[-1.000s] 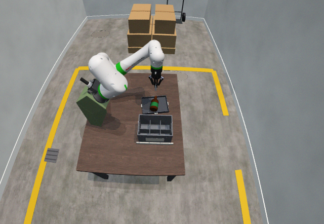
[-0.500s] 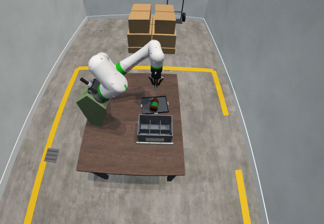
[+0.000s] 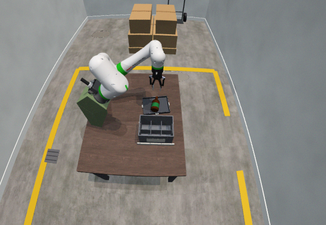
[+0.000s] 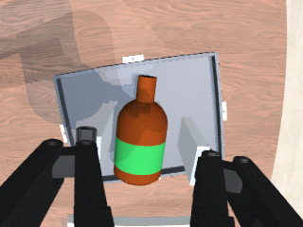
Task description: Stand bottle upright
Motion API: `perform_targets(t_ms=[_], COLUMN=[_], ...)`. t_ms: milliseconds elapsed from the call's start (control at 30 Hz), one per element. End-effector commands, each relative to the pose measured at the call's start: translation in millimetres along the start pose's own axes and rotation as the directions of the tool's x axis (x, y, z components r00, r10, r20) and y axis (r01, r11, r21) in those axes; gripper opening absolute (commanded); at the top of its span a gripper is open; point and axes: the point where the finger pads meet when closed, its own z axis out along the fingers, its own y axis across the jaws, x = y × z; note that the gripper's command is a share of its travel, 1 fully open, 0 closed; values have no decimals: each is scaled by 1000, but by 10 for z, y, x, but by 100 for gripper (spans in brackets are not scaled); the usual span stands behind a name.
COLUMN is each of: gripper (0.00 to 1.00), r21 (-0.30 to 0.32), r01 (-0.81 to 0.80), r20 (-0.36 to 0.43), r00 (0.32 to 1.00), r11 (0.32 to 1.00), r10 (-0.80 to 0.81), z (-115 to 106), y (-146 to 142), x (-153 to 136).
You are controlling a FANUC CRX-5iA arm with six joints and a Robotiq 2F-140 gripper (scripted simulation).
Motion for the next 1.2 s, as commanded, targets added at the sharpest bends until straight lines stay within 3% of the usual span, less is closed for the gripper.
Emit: perform_targets(t_ms=[0,1167], gripper=[38,38], r21=[0,0], r01=[0,0], r20=[0,0], r00=[1000,1000], r11=[1000,1000], r10=[0,0], z=[-2,47], y=[0,0], x=[0,0])
